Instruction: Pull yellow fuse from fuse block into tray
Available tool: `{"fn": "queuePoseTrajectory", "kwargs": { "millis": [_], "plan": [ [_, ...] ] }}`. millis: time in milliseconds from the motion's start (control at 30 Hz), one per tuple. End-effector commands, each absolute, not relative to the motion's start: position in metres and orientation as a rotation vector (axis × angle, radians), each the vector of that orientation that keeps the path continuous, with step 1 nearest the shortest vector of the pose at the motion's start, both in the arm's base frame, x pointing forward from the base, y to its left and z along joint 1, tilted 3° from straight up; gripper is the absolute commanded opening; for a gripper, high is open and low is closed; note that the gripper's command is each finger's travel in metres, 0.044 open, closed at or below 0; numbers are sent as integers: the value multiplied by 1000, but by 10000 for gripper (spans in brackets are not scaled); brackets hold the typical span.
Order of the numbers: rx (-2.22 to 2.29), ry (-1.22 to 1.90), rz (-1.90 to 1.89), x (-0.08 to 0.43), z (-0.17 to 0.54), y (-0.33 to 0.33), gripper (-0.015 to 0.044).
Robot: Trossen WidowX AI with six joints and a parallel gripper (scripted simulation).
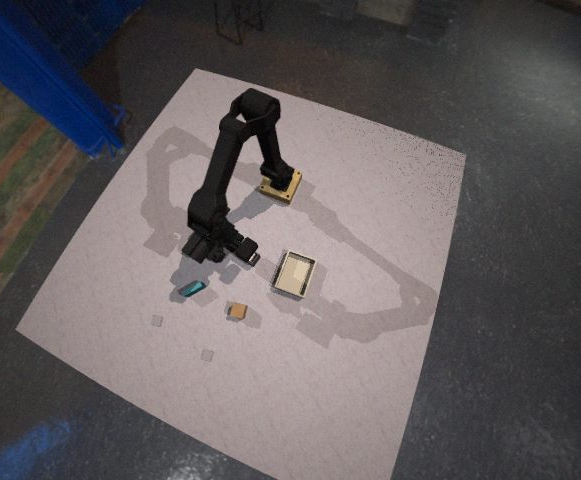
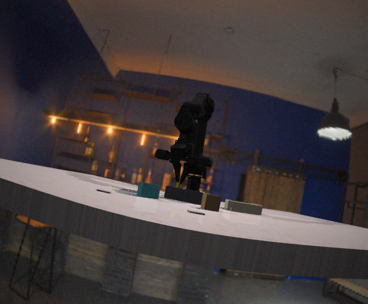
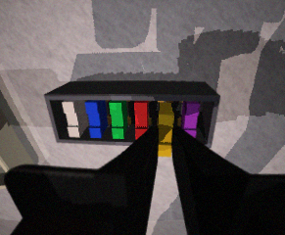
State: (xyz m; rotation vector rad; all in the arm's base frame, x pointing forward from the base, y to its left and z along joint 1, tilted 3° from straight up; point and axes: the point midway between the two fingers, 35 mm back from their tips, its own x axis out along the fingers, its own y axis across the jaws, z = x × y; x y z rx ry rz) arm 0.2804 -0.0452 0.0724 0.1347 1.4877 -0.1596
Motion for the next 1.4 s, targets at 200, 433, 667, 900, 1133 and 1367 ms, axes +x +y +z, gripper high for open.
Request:
{"fn": "queuePoseTrajectory", "kwargs": {
  "millis": [200,433,667,900,1133,1367],
  "plan": [
    [132,1486,-163,280,78,-46,0],
    [132,1486,-163,280,82,-45,0],
    [131,1486,-163,280,85,-45,0],
    [131,1487,-164,279,88,-45,0],
    [130,1487,-164,279,92,-45,0],
    [130,1487,-164,278,103,-45,0]
  ]
}}
